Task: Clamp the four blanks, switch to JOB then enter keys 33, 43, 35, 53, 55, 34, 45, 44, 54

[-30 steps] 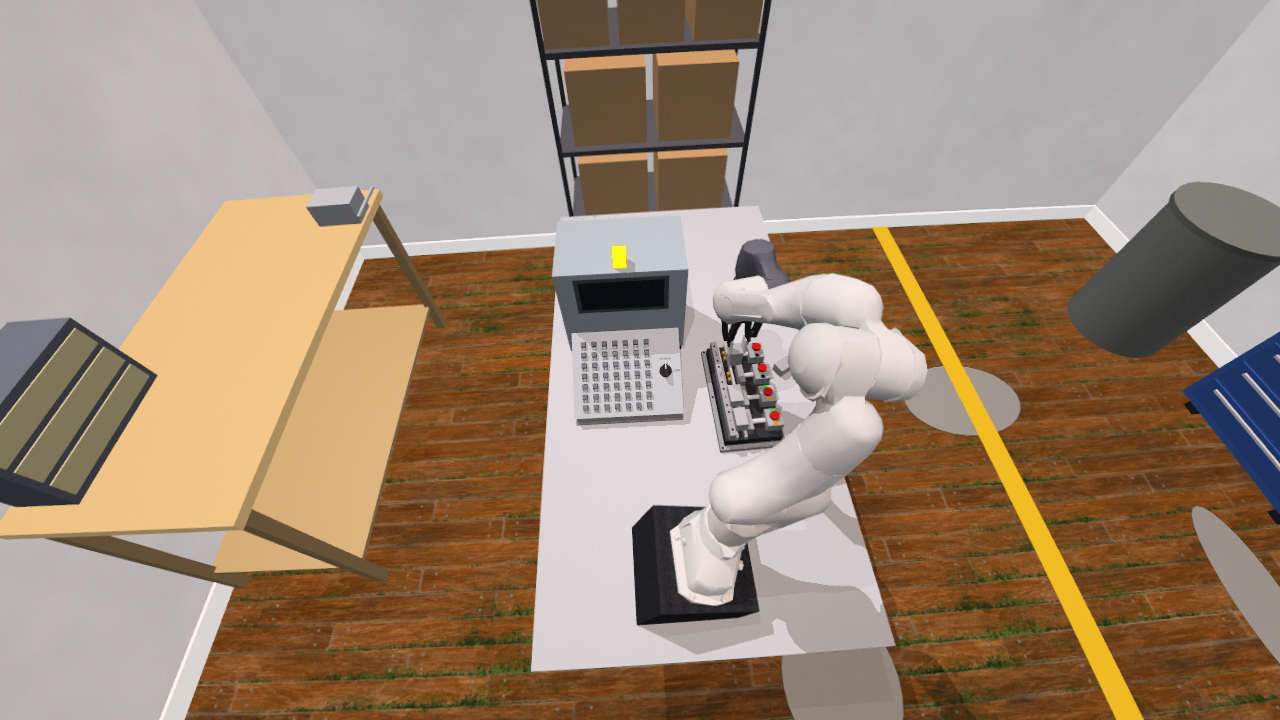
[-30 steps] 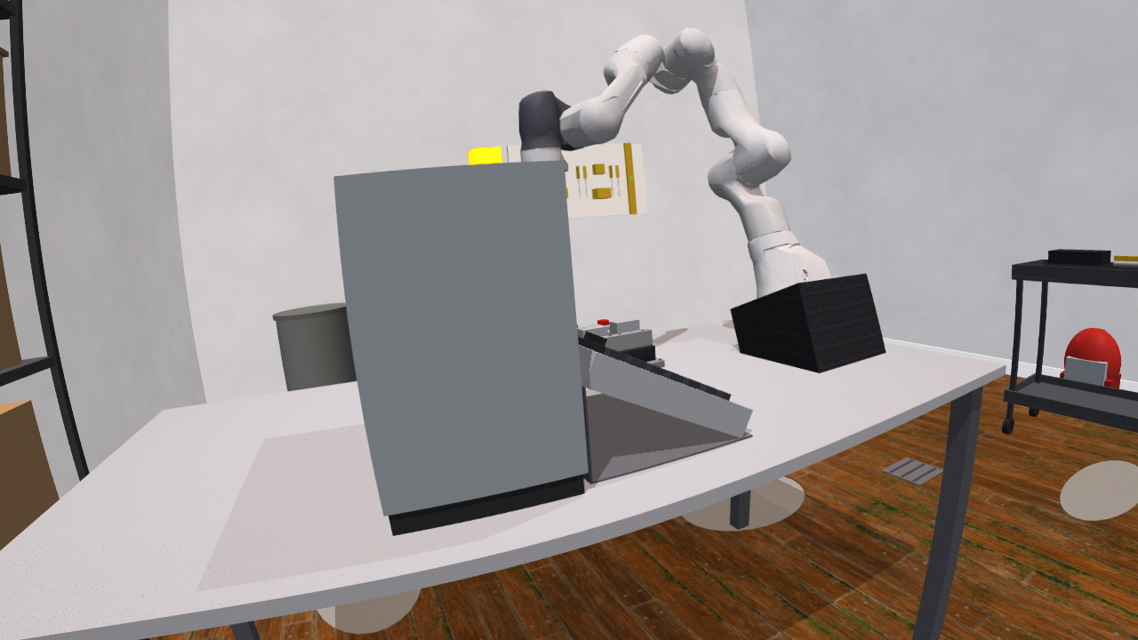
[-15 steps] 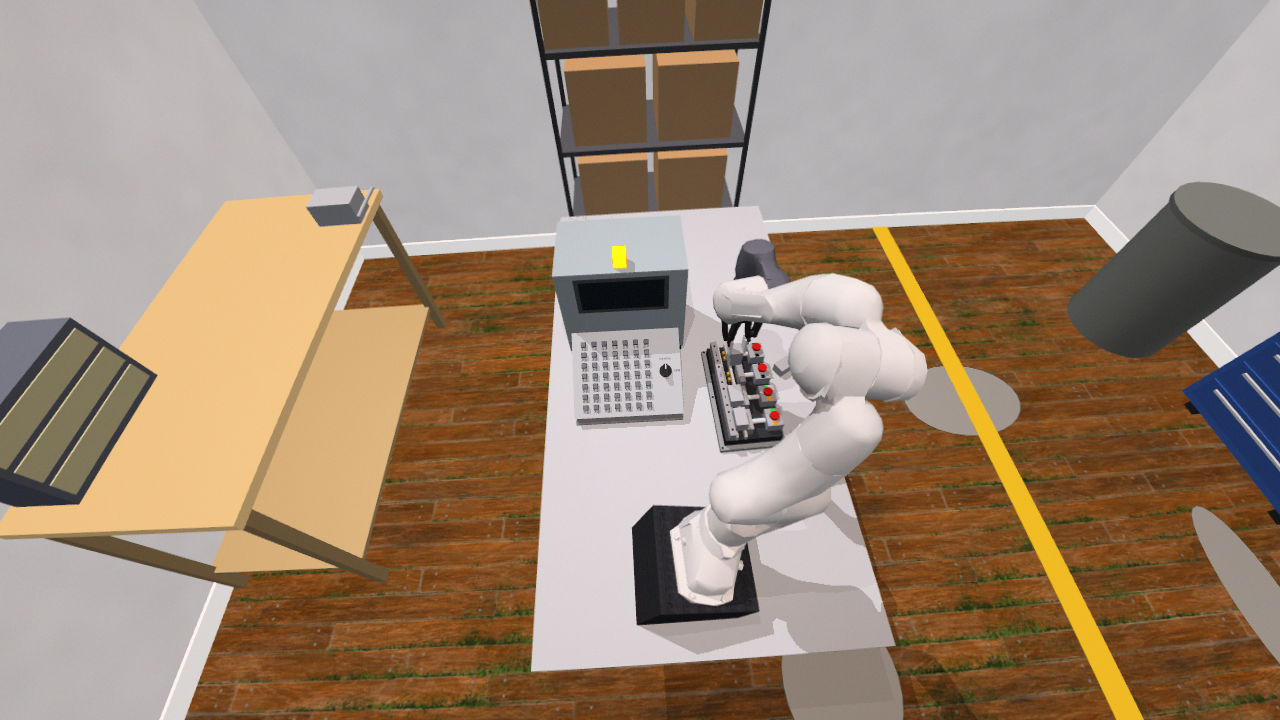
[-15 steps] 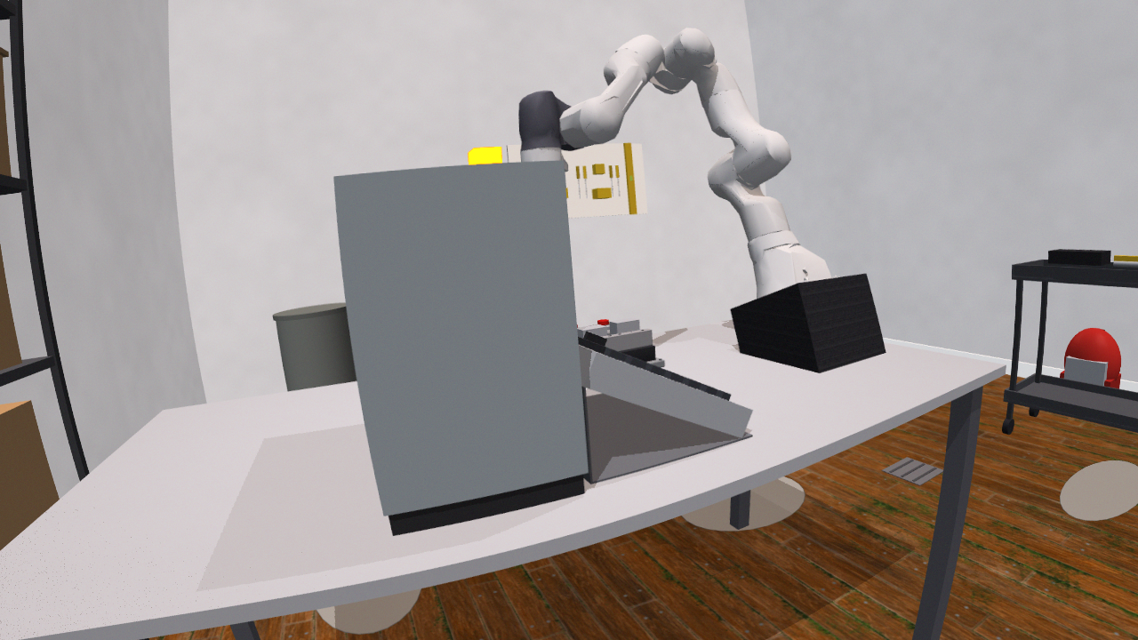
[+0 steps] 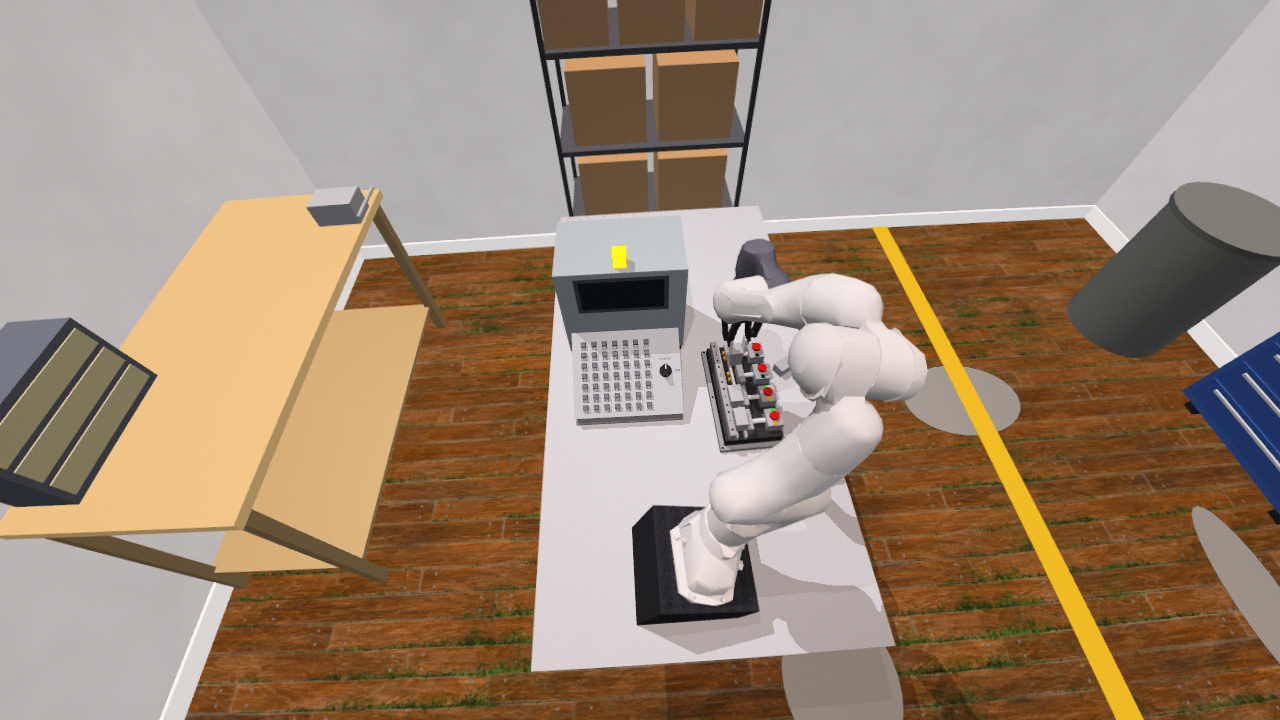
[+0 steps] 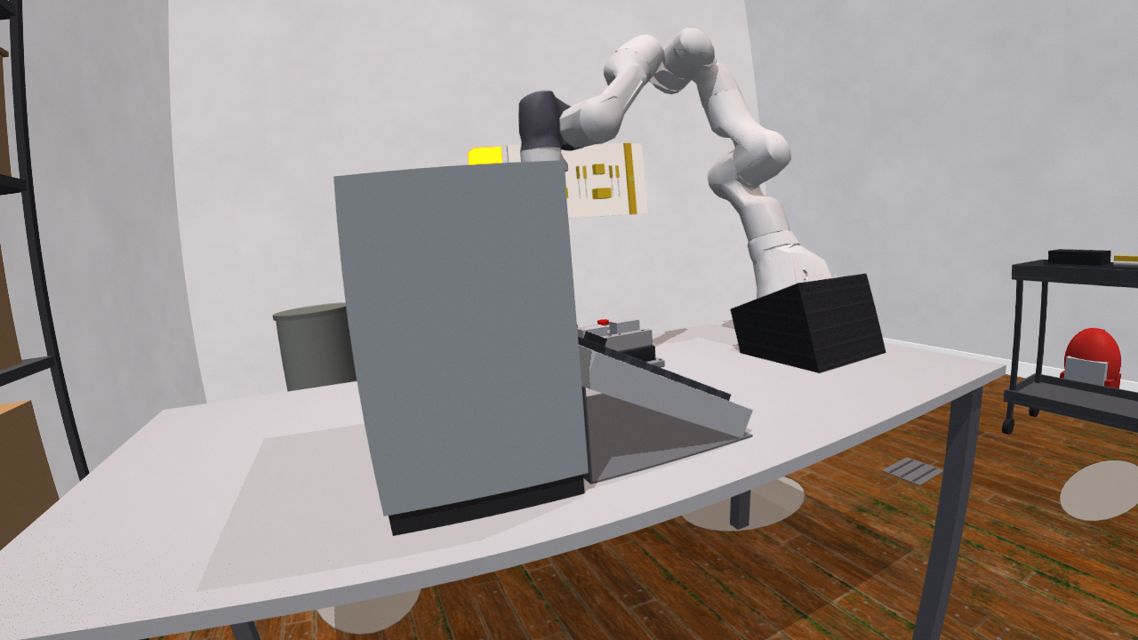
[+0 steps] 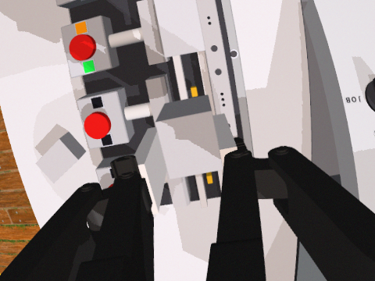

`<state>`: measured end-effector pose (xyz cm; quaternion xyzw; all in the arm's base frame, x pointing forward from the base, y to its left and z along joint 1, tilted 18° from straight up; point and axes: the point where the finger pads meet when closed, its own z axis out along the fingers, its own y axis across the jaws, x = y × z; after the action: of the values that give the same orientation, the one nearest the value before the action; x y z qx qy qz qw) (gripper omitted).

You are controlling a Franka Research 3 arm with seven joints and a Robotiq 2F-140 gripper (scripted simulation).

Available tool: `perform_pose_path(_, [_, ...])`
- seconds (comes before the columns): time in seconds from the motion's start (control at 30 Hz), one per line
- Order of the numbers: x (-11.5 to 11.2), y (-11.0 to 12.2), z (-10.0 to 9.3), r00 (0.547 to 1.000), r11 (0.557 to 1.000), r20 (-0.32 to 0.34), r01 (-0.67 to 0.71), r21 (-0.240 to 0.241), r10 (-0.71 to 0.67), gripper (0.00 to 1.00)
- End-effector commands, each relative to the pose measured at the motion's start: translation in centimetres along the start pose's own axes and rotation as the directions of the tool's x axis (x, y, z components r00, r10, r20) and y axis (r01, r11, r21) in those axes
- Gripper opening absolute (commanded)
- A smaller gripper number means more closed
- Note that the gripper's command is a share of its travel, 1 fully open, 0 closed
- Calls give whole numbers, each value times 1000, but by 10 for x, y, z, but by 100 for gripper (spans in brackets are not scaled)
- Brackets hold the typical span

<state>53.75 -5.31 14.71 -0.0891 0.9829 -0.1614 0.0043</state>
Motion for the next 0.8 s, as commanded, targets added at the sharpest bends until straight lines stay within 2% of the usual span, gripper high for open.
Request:
perform_pose_path(0.0, [-2,-1,-3,1000,1000,4,-10,-2,10,0])
perform_pose_path(0.77, [-2,-1,-5,1000,1000,4,-28,-2,28,0])
